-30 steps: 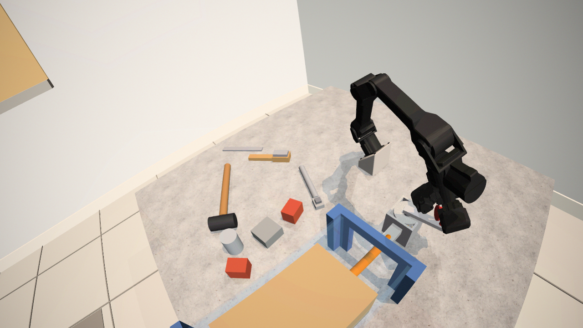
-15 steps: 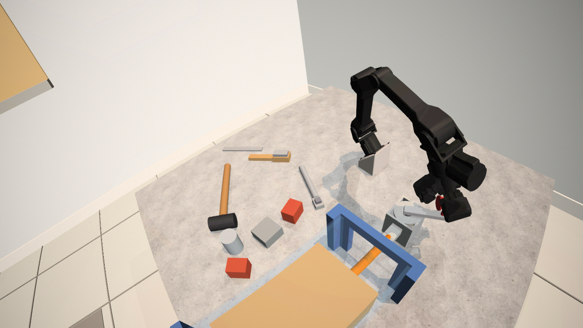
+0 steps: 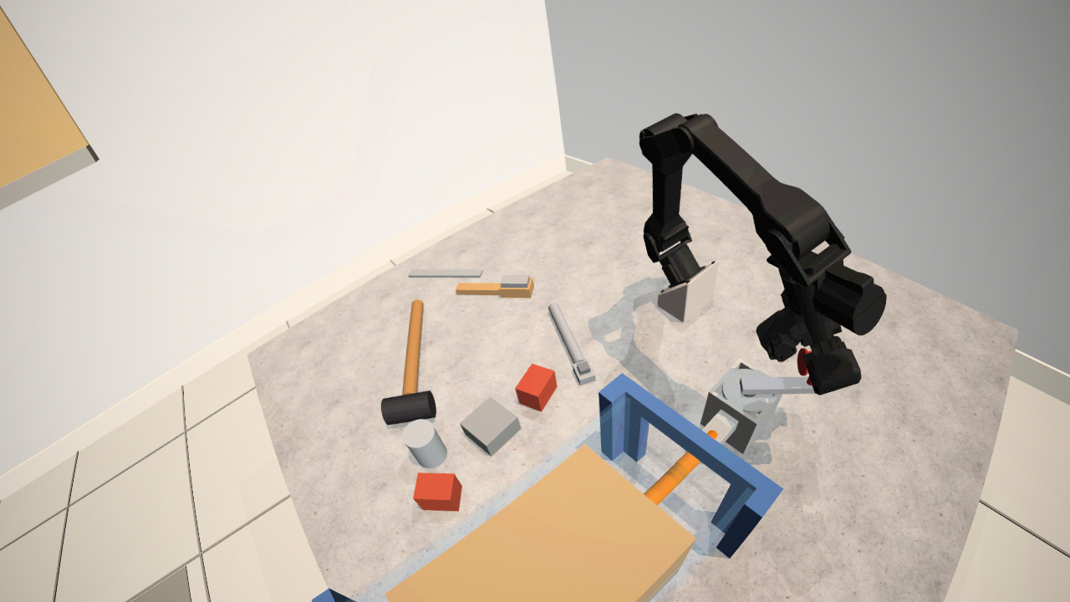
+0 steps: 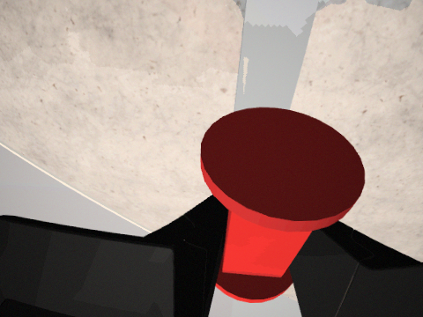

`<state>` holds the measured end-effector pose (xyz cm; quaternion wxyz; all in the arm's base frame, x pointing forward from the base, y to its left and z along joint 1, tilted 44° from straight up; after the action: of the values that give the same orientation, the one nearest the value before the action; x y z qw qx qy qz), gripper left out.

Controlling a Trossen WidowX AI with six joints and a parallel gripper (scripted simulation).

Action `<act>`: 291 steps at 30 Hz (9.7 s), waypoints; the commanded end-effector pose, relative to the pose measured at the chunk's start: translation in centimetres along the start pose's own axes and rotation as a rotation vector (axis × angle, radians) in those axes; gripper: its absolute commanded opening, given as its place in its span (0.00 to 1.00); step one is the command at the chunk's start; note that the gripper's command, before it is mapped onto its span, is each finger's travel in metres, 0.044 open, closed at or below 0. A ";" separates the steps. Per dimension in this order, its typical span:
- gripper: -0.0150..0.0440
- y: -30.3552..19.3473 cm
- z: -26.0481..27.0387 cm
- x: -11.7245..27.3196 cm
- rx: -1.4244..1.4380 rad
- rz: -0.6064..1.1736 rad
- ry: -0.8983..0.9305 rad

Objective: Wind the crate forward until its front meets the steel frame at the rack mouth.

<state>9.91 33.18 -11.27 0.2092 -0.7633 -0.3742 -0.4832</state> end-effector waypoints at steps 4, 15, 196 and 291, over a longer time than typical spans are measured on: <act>0.25 -0.1 -2.1 -0.2 -0.002 -0.009 -0.042; 0.25 0.1 -3.8 0.1 -0.002 -0.009 -0.044; 0.25 18.3 -0.9 8.2 -0.009 -0.022 -0.044; 0.25 10.8 8.8 3.6 -0.007 -0.017 -0.036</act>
<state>25.59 32.61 -10.32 0.1843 -0.7686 -0.3872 -0.4747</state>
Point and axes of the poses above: the point midway between the two fingers, 35 mm back from their tips, its own x axis back along the fingers, its own z axis across the jaws, y = z × x, the point moved 4 cm from there along x, back along the fingers, and after that the axes turned 10 degrees about x, right-handed, at the moved point
